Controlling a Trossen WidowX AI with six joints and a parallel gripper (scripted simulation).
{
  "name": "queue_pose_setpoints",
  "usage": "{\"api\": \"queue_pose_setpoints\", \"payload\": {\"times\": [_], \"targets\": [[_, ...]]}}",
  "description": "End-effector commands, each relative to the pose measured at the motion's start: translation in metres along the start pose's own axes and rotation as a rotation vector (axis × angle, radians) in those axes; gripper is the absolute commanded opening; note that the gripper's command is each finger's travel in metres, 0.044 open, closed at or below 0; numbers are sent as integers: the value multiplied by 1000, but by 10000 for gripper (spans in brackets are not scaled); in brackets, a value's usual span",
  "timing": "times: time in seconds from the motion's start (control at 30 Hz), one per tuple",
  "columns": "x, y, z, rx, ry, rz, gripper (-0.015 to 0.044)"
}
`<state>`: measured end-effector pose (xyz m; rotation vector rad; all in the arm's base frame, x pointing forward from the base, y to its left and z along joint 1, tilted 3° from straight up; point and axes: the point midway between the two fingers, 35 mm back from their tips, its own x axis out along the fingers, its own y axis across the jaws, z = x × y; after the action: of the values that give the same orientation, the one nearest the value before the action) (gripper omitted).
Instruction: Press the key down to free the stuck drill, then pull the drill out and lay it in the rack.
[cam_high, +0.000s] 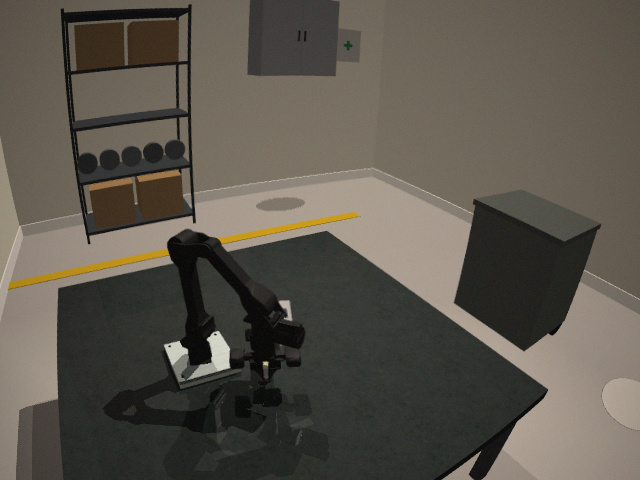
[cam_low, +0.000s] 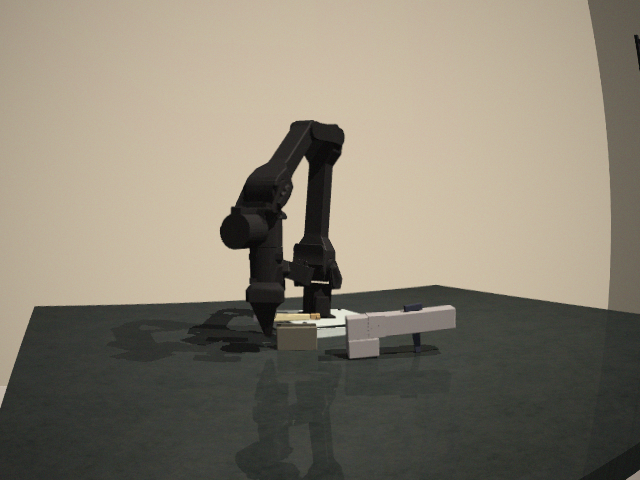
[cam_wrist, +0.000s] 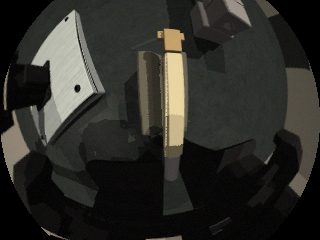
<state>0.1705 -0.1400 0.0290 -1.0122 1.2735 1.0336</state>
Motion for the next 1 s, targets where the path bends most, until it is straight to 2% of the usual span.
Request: {"api": "queue_pose_setpoints", "payload": {"times": [0.0, 0.97], "targets": [[6, 1, 0, 2, -1, 11, 0], [23, 5, 1, 2, -1, 11, 0]]}}
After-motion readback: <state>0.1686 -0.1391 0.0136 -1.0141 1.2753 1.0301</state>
